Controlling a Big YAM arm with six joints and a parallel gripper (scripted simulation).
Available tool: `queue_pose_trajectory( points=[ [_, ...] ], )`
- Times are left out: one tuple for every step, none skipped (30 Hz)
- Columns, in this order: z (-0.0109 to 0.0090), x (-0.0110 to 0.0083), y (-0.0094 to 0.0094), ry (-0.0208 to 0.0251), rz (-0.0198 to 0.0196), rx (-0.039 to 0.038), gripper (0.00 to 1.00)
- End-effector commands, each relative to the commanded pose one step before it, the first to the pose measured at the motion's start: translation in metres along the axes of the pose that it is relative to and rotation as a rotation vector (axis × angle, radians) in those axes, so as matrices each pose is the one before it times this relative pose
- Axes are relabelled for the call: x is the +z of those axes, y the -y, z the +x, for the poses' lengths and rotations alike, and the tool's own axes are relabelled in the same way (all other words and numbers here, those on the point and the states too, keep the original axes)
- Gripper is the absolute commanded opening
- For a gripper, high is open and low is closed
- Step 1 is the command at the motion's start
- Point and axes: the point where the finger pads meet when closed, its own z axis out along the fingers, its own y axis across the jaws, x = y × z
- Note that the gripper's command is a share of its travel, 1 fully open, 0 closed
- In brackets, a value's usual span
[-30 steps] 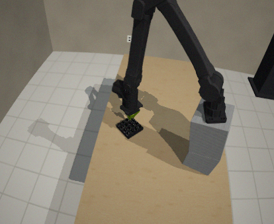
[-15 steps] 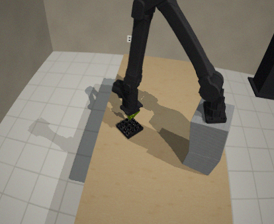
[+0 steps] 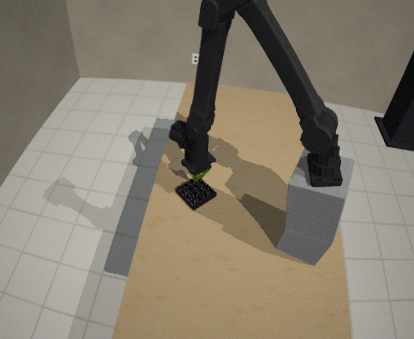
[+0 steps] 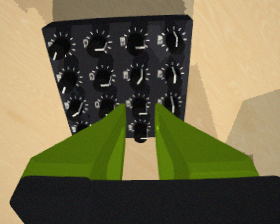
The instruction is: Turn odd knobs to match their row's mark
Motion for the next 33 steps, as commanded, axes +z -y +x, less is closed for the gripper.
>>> queue_pose_trajectory(
  points=[
    [-0.00021,0.00043,0.00147,-0.00244,0.00343,0.00912,0.19],
    [0.0,0.0,0.0,0.0,0.0,0.0,0.19],
    [0.0,0.0,0.0,0.0,0.0,0.0,0.19],
    [0.0,0.0,0.0,0.0,0.0,0.0,0.19],
    [0.0,0.0,0.0,0.0,0.0,0.0,0.19],
    [0.0,0.0,0.0,0.0,0.0,0.0,0.19],
    [0.0,0.0,0.0,0.0,0.0,0.0,0.19],
    [0.0,0.0,0.0,0.0,0.0,0.0,0.19],
    [0.0,0.0,0.0,0.0,0.0,0.0,0.19],
    [0.0,0.0,0.0,0.0,0.0,0.0,0.19],
    [0.0,0.0,0.0,0.0,0.0,0.0,0.19],
    [0.0,0.0,0.0,0.0,0.0,0.0,0.19],
    [0.0,0.0,0.0,0.0,0.0,0.0,0.19],
    [-0.00095,-0.00172,-0.00042,0.00164,-0.0007,0.00887,0.19],
    [-0.00733,-0.00978,-0.00326,0.01774,-0.00789,0.01712,0.19],
    [0.0006,-0.00303,0.00002,-0.00131,0.00058,0.03508,0.19],
    [0.00057,-0.00358,-0.00007,-0.00206,0.00103,0.0491,0.19],
    [-0.00072,-0.00409,-0.00081,0.0,-0.00007,0.05432,0.19],
    [-0.00043,-0.00277,-0.00056,0.0,-0.00003,0.03676,0.19],
    [-0.00404,-0.00232,-0.00289,0.00618,-0.00388,0.02517,0.19],
    [-0.00312,-0.00226,-0.00238,0.00474,-0.00302,0.02541,0.19],
    [-0.00054,-0.00115,-0.00048,0.00074,-0.00026,0.01453,0.19],
    [0.0,-0.00019,-0.00002,-0.00003,0.00004,0.00248,0.19],
    [-0.00009,-0.00001,-0.00007,0.00015,-0.00011,0.0,0.19],
    [0.0,0.0,0.0,0.0,0.0,0.0,0.19],
    [0.0,0.0,0.0,0.0,0.0,0.0,0.19],
    [0.0113,0.01312,0.00891,-0.0303,0.02415,-0.00021,0.19],
    [0.00066,0.00007,0.0004,-0.00131,0.00033,-0.00001,0.19],
    [0.00157,0.0002,0.00122,-0.00237,0.00173,-0.00001,0.19],
    [-0.0008,0.0,-0.00063,0.00328,-0.00261,0.00002,0.19],
    [-0.00055,0.0,-0.00043,0.00224,-0.00179,0.00001,0.19],
    [0.0,0.0,0.0,0.00003,-0.00002,0.0,0.19],
    [0.00001,0.0,0.00001,-0.00003,0.00002,0.0,0.19]
  ],
)
